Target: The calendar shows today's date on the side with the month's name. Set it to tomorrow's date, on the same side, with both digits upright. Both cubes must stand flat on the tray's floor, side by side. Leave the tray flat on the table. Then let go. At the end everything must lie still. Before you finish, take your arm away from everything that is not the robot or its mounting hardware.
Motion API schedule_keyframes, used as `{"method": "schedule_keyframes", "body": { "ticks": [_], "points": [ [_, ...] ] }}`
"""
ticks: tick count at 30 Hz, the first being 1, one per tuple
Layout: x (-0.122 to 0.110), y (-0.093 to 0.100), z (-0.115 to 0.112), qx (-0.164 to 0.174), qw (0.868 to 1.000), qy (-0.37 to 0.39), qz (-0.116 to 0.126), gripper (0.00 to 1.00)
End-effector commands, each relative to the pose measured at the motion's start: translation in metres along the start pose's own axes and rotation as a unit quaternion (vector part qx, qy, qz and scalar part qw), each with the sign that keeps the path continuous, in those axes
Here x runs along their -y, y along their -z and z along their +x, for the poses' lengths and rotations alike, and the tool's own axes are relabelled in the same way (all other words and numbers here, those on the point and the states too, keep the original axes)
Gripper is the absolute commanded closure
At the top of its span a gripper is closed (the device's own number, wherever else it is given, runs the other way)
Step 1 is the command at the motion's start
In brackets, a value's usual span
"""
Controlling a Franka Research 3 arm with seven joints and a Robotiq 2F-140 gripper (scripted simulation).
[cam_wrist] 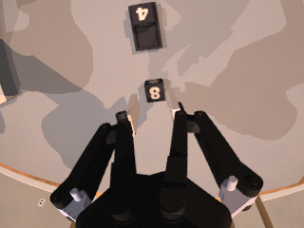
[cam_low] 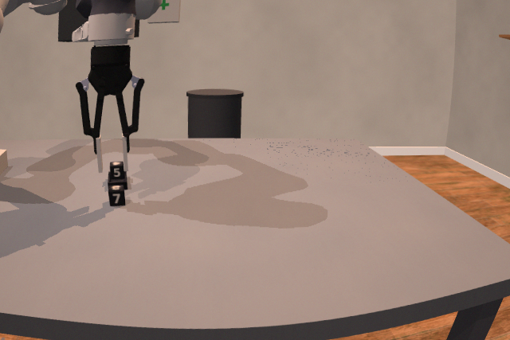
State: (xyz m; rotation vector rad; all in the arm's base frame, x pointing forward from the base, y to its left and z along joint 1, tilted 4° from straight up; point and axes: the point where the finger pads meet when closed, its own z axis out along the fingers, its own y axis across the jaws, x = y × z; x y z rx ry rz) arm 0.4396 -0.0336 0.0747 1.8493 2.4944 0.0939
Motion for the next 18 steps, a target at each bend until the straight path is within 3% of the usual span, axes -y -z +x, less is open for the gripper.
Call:
{"method": "schedule_keyframes", "body": {
  "ticks": [1, 18],
  "points": [
    [-0.001, -0.003, -0.003, 0.004, 1.0, 0.002, -0.003, 0.71],
    [-0.002, -0.022, -0.003, 0.004, 1.0, 0.002, -0.003, 0.71]
  ]
}}
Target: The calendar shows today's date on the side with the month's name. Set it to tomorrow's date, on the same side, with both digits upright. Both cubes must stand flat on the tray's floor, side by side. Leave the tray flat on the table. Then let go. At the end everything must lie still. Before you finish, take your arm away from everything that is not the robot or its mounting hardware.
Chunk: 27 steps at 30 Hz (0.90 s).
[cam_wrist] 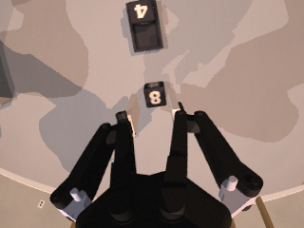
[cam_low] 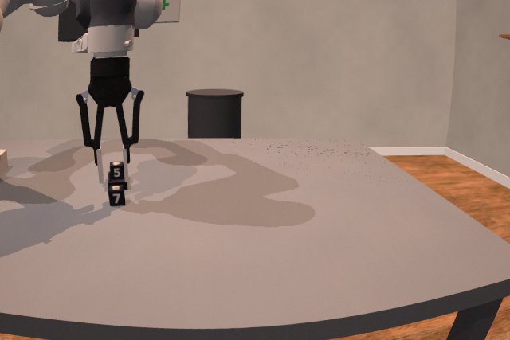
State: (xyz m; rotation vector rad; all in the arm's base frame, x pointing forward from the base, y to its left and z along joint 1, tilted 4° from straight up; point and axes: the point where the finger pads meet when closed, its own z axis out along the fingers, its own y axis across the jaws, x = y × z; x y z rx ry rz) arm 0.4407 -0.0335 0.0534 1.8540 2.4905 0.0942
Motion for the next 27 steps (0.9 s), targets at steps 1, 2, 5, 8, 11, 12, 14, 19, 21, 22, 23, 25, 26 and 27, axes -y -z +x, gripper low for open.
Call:
{"method": "schedule_keyframes", "body": {
  "ticks": [1, 2, 5, 8, 11, 12, 14, 19, 21, 22, 23, 25, 26, 27],
  "points": [
    [-0.0021, -0.0018, -0.0023, 0.003, 1.0, 0.004, -0.003, 0.71],
    [-0.0021, -0.0024, -0.0023, 0.003, 1.0, 0.004, -0.003, 0.71],
    [-0.0021, -0.0039, -0.0023, 0.003, 1.0, 0.004, -0.003, 0.71],
    [-0.0022, -0.0048, -0.0023, 0.003, 1.0, 0.004, -0.003, 0.71],
    [-0.0022, -0.0052, -0.0023, 0.003, 1.0, 0.004, -0.003, 0.71],
    [-0.0022, -0.0052, -0.0023, 0.003, 1.0, 0.004, -0.003, 0.71],
    [-0.0022, -0.0052, -0.0023, 0.003, 1.0, 0.004, -0.003, 0.71],
    [-0.0022, -0.0052, -0.0023, 0.003, 1.0, 0.004, -0.003, 0.71],
    [-0.0022, -0.0052, -0.0023, 0.003, 1.0, 0.004, -0.003, 0.71],
    [-0.0022, -0.0052, -0.0023, 0.003, 1.0, 0.004, -0.003, 0.71],
    [-0.0022, -0.0052, -0.0023, 0.003, 1.0, 0.004, -0.003, 0.71],
    [-0.0022, -0.0052, -0.0023, 0.003, 1.0, 0.004, -0.003, 0.71],
    [-0.0022, -0.0052, -0.0023, 0.003, 1.0, 0.004, -0.003, 0.71],
    [-0.0022, -0.0052, -0.0023, 0.003, 1.0, 0.004, -0.003, 0.71]
  ]
}}
